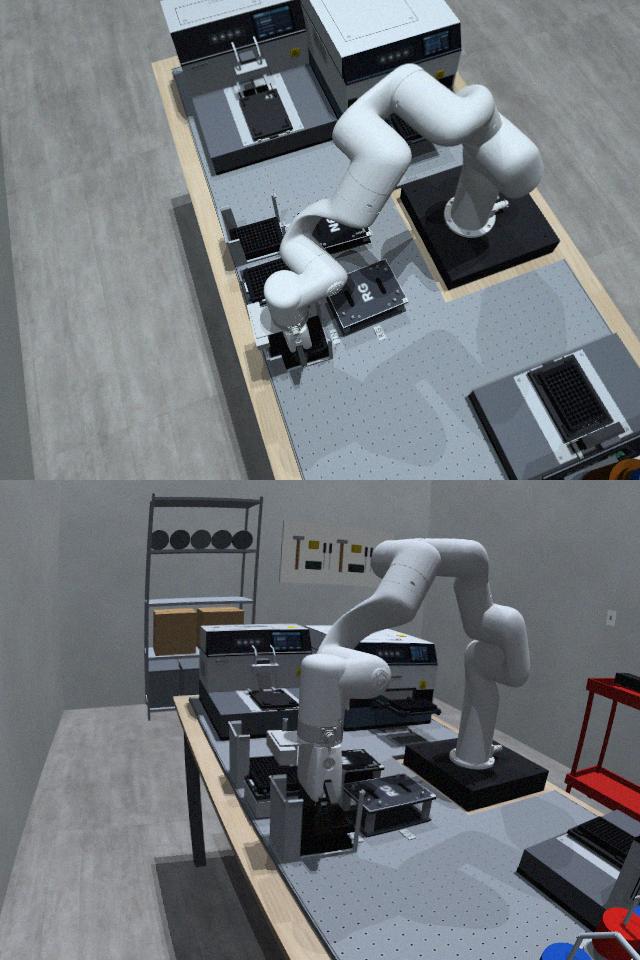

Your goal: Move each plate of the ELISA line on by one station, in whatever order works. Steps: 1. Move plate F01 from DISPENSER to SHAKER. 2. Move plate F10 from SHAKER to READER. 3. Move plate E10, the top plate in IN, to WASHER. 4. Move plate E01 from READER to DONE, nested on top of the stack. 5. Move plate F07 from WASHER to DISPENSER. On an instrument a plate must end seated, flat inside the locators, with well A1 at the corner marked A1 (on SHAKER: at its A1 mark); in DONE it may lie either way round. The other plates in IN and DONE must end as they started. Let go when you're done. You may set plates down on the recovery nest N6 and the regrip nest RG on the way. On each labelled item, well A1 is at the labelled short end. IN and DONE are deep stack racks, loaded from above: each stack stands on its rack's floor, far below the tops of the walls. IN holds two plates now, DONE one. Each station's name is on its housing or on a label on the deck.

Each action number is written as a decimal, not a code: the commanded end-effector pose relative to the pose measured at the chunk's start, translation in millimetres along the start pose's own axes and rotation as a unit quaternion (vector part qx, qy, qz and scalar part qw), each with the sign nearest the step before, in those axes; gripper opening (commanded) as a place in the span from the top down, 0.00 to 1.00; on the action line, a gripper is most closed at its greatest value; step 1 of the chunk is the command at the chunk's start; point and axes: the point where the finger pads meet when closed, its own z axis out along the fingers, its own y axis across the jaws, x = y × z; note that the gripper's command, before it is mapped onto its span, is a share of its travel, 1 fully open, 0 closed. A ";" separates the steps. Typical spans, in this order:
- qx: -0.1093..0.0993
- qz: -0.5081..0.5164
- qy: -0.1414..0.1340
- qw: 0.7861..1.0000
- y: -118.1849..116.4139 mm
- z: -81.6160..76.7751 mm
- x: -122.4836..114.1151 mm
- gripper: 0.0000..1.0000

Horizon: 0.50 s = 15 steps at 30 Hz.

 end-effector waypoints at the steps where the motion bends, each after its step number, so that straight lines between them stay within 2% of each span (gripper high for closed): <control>1: 0.001 0.000 0.003 1.000 -0.7 -3.7 1.8 1.00; 15: 0.001 0.000 0.003 1.000 -0.7 -13.1 1.8 1.00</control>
